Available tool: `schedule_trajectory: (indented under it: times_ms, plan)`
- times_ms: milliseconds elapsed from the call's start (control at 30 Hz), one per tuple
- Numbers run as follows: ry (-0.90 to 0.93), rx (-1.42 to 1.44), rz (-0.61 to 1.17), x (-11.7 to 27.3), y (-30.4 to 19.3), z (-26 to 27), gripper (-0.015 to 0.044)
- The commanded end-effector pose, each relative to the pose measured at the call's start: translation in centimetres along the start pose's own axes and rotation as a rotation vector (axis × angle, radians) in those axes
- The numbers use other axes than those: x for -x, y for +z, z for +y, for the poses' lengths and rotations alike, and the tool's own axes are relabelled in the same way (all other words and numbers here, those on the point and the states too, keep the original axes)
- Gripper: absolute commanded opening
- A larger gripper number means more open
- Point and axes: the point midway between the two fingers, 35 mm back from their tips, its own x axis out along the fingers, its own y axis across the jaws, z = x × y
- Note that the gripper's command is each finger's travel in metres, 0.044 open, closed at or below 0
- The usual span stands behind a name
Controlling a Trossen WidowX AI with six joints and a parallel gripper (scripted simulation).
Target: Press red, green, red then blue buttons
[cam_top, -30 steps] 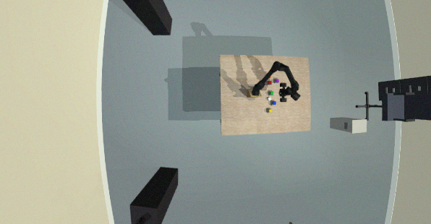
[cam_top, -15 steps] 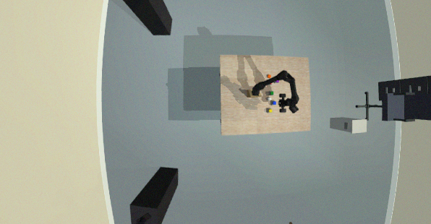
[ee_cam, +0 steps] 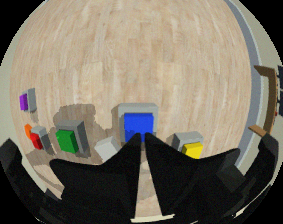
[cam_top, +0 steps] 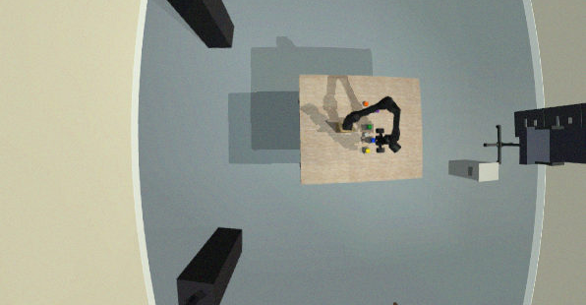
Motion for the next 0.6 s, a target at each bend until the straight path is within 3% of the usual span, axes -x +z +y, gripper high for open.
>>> schedule_trajectory:
  times_ms: [0,567]
  plan:
    - [0.009,-0.008,0.005,-0.8,-0.2,0.2,0.002]
    - [0.011,-0.007,0.005,-2.9,-0.3,0.3,0.002]
